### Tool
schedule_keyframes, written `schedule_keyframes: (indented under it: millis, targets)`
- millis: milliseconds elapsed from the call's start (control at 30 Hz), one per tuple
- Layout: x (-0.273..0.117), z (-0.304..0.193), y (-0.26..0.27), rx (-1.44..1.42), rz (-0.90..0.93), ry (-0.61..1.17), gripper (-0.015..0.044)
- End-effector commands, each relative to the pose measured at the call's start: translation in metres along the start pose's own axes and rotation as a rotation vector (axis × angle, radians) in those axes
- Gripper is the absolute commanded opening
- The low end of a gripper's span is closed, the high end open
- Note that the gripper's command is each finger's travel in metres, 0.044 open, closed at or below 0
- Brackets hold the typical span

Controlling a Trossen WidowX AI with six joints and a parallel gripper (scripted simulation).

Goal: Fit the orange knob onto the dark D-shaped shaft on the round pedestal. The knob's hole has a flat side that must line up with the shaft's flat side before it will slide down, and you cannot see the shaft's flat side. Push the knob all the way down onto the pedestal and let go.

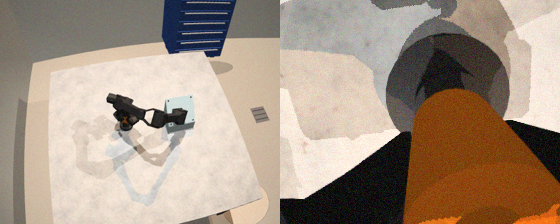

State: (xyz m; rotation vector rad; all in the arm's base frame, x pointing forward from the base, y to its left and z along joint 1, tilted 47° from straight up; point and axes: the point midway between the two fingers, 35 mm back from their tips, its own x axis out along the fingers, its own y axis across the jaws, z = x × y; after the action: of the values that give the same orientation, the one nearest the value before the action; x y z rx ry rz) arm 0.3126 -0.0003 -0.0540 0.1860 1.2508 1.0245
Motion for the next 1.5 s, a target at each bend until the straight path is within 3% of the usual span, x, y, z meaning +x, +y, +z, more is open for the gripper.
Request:
schedule_keyframes:
  millis: [0,1467]
  targets:
    - [0.0006,0.0000,-0.0005,-0.010,0.000,-0.002,0.0000]
    - [0.0025,-0.0004,0.0005,-0.010,0.000,-0.002,0.0000]
